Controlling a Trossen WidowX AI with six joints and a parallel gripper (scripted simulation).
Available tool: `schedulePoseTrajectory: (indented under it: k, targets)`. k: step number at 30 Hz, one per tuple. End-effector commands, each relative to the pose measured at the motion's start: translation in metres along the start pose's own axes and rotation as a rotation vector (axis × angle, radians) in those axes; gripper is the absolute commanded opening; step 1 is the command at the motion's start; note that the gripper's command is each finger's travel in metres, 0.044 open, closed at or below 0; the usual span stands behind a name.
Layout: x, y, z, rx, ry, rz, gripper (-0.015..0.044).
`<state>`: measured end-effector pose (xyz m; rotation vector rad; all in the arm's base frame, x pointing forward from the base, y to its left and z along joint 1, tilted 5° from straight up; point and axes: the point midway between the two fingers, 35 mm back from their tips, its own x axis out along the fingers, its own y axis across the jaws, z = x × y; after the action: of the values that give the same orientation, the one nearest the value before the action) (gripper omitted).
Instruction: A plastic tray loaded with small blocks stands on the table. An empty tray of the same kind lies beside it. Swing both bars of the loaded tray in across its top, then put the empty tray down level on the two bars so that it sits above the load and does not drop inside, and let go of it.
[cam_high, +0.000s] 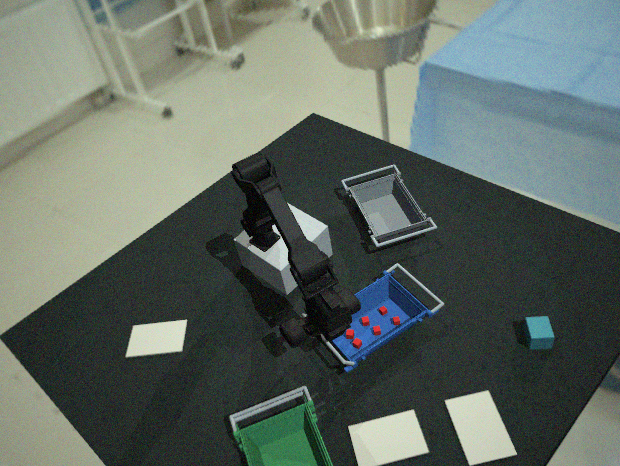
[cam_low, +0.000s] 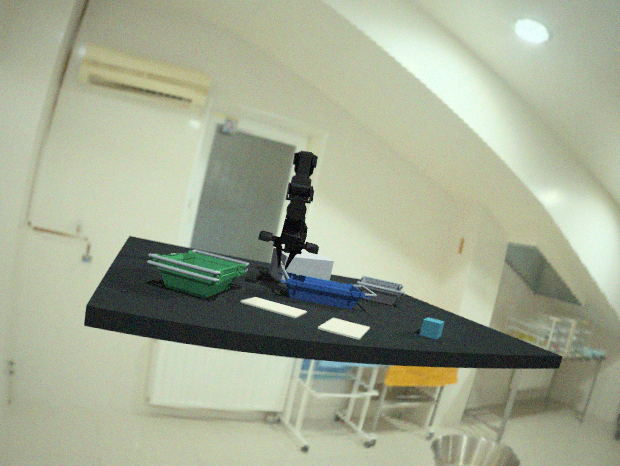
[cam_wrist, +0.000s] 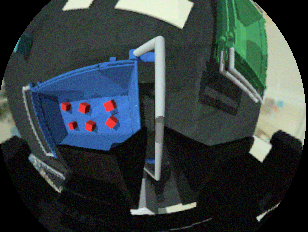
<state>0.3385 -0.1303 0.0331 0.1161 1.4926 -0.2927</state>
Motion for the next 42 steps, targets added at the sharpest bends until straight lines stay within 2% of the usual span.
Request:
schedulePoseTrajectory:
  k: [1,15,24,42]
  targets:
    - [0.001,0.023,0.003,-0.023,-0.010,0.041,0.0085]
    - [0.021,0.057,0.002,-0.023,-0.010,0.044,0.0085]
    - [-0.023,0.050,0.003,-0.023,-0.010,0.043,0.0085]
    - [-0.015,0.053,0.002,-0.028,-0.006,0.050,0.0085]
